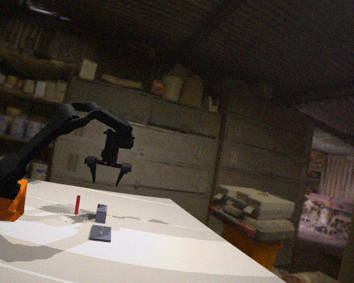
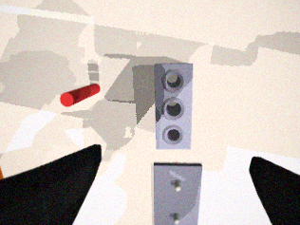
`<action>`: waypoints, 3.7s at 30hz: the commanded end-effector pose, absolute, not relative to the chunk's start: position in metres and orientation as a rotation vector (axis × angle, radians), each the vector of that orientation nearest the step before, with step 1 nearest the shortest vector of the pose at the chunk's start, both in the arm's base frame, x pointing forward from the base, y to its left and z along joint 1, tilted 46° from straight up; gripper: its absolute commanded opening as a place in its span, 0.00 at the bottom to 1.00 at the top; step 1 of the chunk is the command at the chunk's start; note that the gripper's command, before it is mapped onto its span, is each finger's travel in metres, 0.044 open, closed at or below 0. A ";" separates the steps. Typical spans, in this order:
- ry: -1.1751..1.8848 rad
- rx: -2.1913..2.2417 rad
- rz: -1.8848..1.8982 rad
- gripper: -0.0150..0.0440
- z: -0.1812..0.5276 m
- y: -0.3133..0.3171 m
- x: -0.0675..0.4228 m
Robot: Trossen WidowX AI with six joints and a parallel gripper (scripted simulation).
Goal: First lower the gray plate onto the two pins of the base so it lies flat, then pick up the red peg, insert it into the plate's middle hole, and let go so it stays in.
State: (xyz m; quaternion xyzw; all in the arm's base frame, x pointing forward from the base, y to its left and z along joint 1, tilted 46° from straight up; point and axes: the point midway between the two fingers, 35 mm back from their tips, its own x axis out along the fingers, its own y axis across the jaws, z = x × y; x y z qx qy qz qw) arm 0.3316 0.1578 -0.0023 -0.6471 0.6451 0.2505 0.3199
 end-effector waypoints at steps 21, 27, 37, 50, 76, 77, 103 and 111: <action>1.717 -1.790 0.707 1.00 -0.056 0.113 0.338; 1.718 -1.791 0.706 1.00 -0.067 0.102 0.338; 1.717 -1.791 0.707 1.00 -0.075 0.095 0.339; 1.717 -1.791 0.706 1.00 -0.090 0.080 0.341; 1.719 -1.792 0.704 0.64 -0.108 0.061 0.340; 1.719 -1.792 0.704 0.60 -0.108 0.061 0.340; 1.713 -1.789 0.711 0.25 -0.081 0.096 0.342; 1.712 -1.788 0.713 0.25 -0.065 0.116 0.340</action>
